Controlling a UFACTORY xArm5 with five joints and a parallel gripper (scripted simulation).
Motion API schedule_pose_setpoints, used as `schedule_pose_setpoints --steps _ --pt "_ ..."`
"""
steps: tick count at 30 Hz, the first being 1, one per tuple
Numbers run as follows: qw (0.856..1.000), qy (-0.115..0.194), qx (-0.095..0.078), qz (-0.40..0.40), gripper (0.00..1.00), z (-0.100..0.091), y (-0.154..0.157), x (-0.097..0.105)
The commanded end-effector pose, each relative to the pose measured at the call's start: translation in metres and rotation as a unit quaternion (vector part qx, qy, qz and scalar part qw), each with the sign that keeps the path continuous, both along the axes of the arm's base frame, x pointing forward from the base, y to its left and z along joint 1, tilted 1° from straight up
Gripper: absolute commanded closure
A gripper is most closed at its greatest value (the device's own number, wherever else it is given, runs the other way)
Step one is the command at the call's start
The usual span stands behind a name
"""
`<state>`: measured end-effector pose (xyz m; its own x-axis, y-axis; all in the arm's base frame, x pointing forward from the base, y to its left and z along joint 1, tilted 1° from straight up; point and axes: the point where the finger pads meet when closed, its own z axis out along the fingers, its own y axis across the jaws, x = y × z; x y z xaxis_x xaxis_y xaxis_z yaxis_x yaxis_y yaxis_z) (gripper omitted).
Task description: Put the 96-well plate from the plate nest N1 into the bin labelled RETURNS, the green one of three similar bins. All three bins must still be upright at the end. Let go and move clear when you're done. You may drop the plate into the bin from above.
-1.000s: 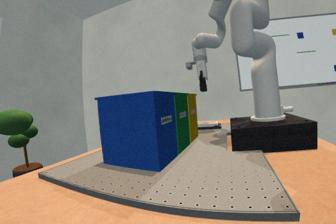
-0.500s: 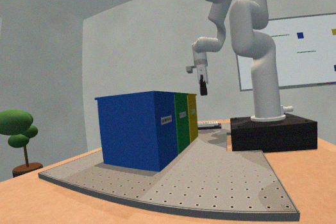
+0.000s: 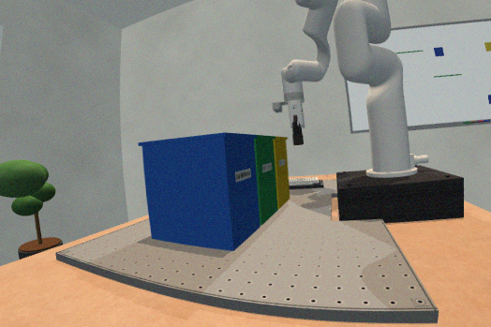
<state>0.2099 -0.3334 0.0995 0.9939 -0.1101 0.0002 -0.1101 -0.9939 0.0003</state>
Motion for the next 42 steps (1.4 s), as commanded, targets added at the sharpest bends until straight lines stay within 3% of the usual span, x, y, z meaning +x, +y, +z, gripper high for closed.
schedule_pose_setpoints --steps 1,42 --pt "1.0 -0.001 -0.002 0.0 0.0 -0.007 -0.001 0.001" --pt "1.0 -0.001 -0.002 0.0 0.0 -0.065 -0.001 0.002"
